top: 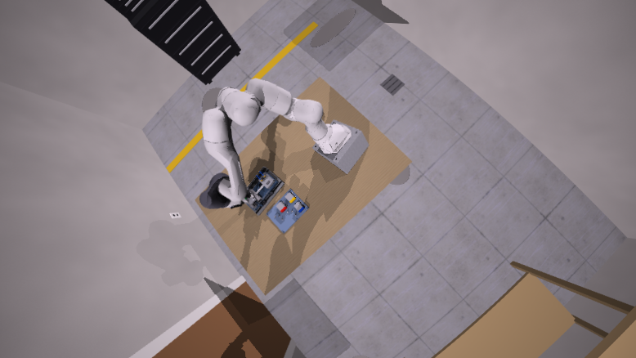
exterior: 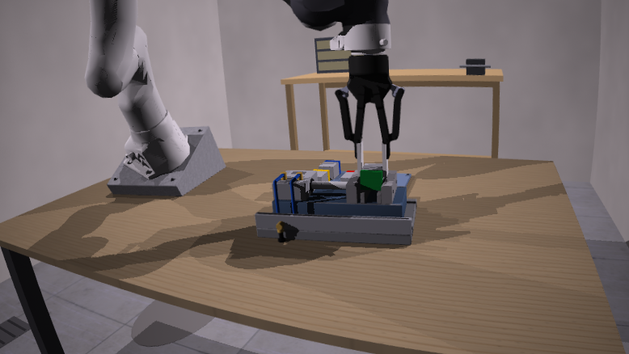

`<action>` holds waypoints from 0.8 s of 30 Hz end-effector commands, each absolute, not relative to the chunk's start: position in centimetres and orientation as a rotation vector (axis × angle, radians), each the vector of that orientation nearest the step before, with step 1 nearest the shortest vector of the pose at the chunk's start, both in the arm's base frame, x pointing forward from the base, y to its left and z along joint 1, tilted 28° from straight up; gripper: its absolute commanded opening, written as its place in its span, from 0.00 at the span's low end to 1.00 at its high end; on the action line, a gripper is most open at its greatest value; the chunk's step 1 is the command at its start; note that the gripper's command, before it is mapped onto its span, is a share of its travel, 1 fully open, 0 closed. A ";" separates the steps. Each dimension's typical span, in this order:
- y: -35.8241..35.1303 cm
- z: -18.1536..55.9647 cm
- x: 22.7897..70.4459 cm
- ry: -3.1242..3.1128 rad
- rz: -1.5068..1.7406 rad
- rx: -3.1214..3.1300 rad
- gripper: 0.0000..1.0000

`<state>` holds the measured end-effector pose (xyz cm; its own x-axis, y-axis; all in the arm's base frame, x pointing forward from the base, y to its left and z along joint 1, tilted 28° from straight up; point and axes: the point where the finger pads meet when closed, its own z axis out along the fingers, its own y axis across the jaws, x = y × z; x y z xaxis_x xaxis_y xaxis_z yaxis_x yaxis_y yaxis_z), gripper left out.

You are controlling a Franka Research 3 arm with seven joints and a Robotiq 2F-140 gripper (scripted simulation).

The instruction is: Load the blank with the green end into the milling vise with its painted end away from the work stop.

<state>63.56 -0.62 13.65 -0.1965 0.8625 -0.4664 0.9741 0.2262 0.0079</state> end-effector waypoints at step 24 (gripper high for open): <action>-0.6 13.7 63.7 2.132 -0.408 1.700 0.00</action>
